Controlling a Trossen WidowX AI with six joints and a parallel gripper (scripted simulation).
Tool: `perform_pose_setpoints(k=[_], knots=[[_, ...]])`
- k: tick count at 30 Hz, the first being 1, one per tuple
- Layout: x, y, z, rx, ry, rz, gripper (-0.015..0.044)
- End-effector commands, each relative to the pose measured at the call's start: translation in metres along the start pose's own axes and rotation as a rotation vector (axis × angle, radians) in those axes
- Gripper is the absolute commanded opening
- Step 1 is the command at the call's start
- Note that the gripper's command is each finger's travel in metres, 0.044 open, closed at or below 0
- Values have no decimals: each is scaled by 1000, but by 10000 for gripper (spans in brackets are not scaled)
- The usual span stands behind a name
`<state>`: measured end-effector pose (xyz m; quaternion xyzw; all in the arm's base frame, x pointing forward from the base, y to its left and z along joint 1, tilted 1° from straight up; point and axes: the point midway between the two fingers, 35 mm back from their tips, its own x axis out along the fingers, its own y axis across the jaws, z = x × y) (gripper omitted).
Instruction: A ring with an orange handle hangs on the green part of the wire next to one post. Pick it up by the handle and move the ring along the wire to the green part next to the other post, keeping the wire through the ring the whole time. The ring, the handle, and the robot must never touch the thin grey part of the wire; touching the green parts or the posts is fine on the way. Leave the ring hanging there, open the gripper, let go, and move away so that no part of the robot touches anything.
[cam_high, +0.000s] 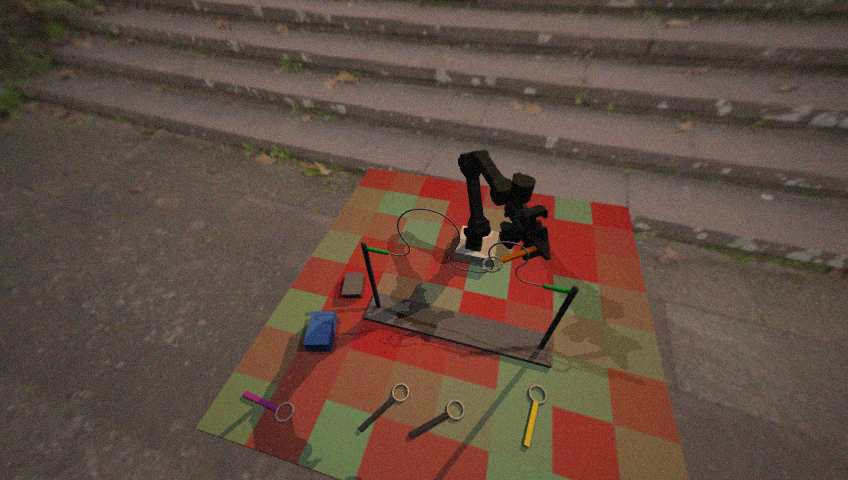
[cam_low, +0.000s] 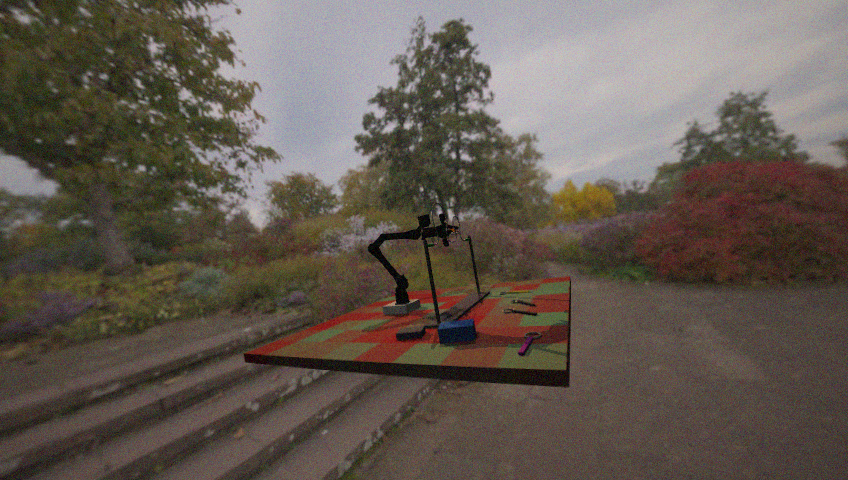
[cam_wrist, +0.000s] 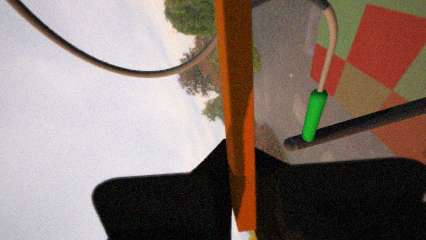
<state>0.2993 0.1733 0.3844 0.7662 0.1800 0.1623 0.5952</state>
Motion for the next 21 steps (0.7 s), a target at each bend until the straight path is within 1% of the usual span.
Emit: perform_pose_setpoints(k=[1, 21], knots=[[-2, 12, -2, 32, 12, 30, -150], [-7, 36, 2, 121, 23, 81, -150]])
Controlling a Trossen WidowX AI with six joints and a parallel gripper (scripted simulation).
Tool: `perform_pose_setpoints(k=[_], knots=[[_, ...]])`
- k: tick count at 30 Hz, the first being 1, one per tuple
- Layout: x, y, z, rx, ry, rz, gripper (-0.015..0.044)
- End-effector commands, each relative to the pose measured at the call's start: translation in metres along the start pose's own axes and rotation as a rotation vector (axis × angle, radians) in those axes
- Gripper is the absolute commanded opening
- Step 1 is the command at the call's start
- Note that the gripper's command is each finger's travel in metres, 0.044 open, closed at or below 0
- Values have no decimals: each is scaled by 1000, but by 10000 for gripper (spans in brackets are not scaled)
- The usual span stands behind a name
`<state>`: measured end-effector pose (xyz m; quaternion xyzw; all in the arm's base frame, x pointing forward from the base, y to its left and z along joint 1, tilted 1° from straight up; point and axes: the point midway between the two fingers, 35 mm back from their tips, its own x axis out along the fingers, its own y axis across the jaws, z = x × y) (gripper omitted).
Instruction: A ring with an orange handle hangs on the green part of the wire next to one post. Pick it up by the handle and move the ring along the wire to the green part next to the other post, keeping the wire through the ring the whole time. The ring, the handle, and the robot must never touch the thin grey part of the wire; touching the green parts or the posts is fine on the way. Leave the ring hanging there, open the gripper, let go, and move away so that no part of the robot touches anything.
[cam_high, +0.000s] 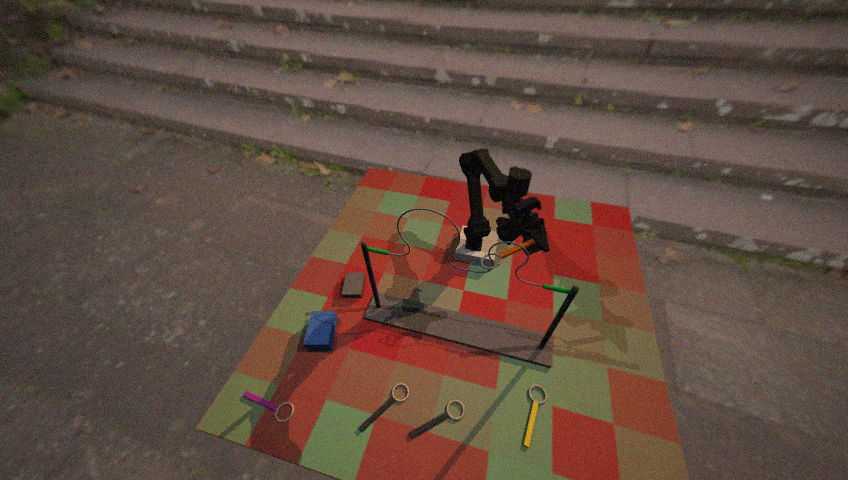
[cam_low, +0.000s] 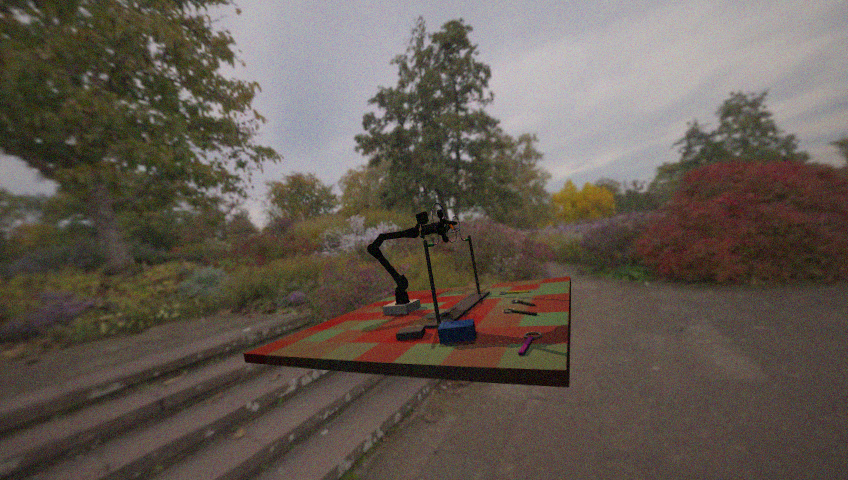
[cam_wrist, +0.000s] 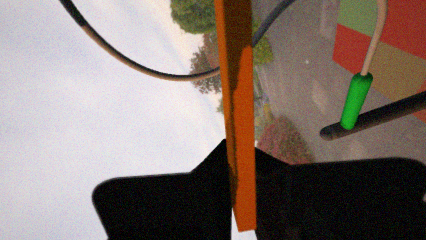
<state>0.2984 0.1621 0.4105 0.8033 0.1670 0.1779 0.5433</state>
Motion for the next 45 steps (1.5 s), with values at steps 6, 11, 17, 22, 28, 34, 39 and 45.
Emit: perform_pose_setpoints(k=[6, 11, 17, 22, 28, 34, 39, 45], knots=[[-2, 10, -1, -19, 5, -3, -150], [-2, 8, -1, -61, 0, -27, -150], [-2, 3, 0, -140, -10, -71, -150], [-2, -1, 1, -203, -18, -107, -150], [-2, -6, 2, -271, -27, -145, -150], [-2, -11, 3, -337, -36, -182, -150], [-2, -16, 5, -396, -43, -216, -150], [-3, -21, 8, -470, -53, -257, -150]])
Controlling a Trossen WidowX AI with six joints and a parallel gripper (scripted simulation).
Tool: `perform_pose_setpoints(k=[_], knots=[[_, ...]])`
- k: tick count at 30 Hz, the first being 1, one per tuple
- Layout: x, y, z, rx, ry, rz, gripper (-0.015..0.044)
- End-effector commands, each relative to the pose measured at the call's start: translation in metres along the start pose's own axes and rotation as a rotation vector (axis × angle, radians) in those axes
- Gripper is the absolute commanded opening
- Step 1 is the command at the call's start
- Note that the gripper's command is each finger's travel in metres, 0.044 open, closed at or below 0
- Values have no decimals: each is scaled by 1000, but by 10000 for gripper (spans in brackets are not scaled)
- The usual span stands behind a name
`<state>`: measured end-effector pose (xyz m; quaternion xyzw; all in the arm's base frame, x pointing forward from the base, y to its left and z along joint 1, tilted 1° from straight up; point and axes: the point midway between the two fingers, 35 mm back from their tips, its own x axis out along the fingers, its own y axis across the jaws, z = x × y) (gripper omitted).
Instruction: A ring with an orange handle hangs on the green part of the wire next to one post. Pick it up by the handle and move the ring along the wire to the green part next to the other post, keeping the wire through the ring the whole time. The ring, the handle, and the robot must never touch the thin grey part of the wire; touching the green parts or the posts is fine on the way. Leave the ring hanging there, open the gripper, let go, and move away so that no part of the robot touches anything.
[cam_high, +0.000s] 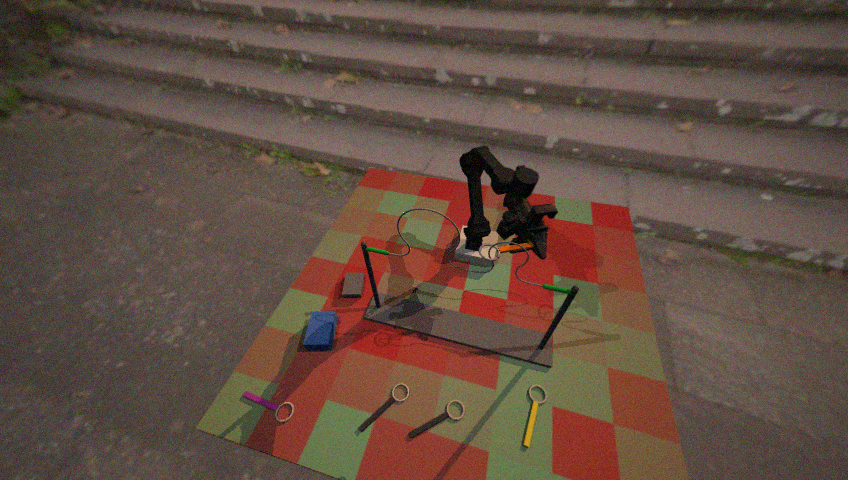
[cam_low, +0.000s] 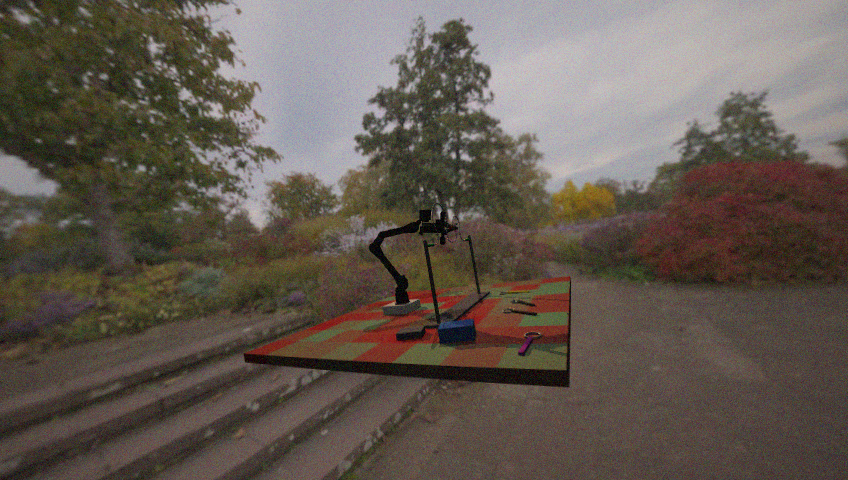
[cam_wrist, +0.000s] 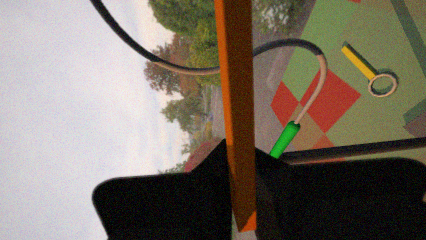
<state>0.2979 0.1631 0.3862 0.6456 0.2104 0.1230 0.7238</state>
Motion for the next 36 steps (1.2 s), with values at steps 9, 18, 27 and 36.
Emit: perform_pose_setpoints(k=[9, 18, 27, 36], knots=[[0, -8, 2, -154, -25, -76, -150], [0, -18, 4, -287, -43, -152, -150], [-1, -30, 9, -438, -63, -238, -150], [-3, -41, 15, -603, -85, -332, -150]])
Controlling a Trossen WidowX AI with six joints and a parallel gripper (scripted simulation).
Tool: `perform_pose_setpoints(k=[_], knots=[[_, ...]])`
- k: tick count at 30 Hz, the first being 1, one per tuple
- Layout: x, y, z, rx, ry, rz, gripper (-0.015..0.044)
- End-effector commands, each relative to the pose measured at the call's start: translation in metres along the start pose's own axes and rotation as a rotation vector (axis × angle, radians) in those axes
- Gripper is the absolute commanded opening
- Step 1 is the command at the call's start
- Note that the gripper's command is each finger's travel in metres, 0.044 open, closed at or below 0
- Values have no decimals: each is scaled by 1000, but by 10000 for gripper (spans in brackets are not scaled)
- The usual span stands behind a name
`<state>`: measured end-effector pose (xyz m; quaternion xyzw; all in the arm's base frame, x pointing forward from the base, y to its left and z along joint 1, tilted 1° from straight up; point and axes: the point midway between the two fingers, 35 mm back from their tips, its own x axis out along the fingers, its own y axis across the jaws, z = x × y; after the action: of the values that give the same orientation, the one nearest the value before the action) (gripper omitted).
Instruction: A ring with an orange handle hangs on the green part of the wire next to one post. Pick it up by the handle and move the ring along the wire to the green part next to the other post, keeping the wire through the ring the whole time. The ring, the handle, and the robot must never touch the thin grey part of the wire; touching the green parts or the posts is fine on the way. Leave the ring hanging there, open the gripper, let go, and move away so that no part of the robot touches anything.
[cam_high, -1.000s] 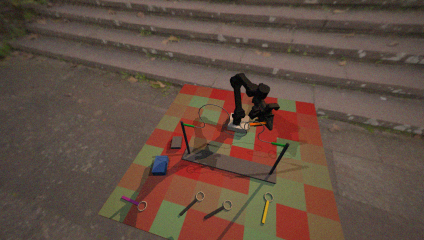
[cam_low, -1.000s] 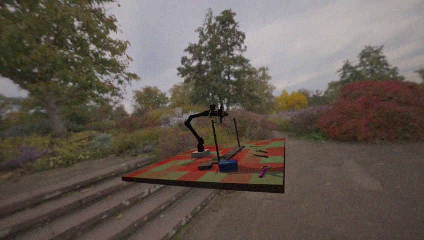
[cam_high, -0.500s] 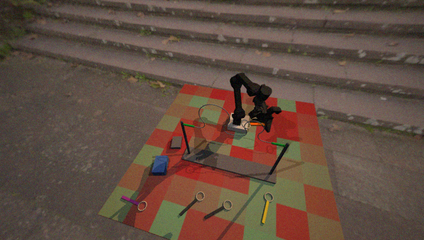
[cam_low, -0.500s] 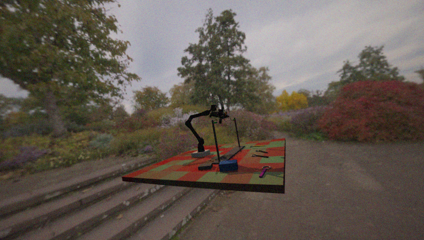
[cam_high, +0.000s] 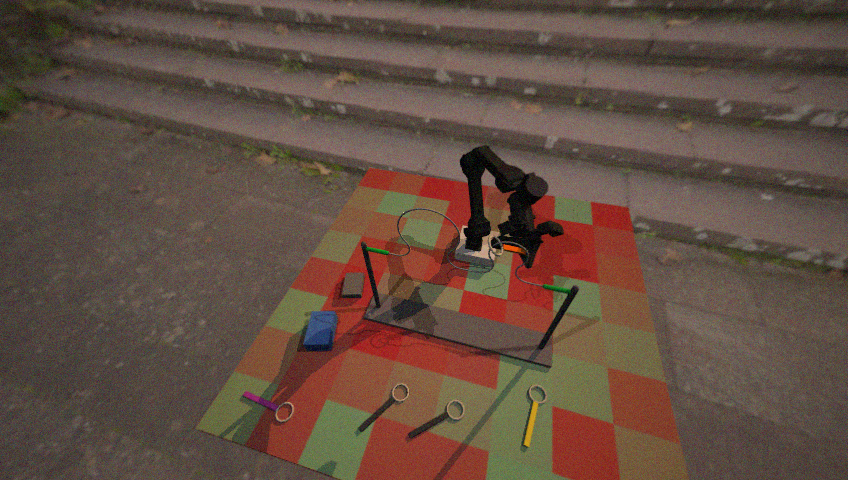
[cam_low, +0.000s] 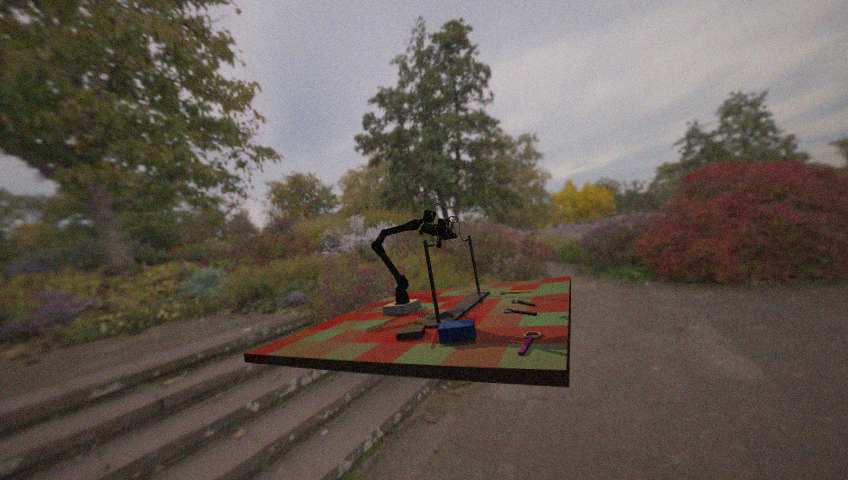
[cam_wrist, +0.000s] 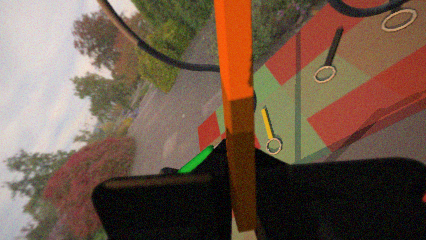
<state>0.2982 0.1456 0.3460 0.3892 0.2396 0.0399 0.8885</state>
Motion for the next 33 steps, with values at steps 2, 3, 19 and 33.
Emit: perform_pose_setpoints(k=[2, 3, 19, 33], knots=[[-1, -4, 3, -88, -19, -44, -150], [-1, -6, 3, -107, -22, -55, -150], [-1, -29, 9, -405, -61, -225, -150], [-5, -47, 20, -667, -96, -375, -150]])
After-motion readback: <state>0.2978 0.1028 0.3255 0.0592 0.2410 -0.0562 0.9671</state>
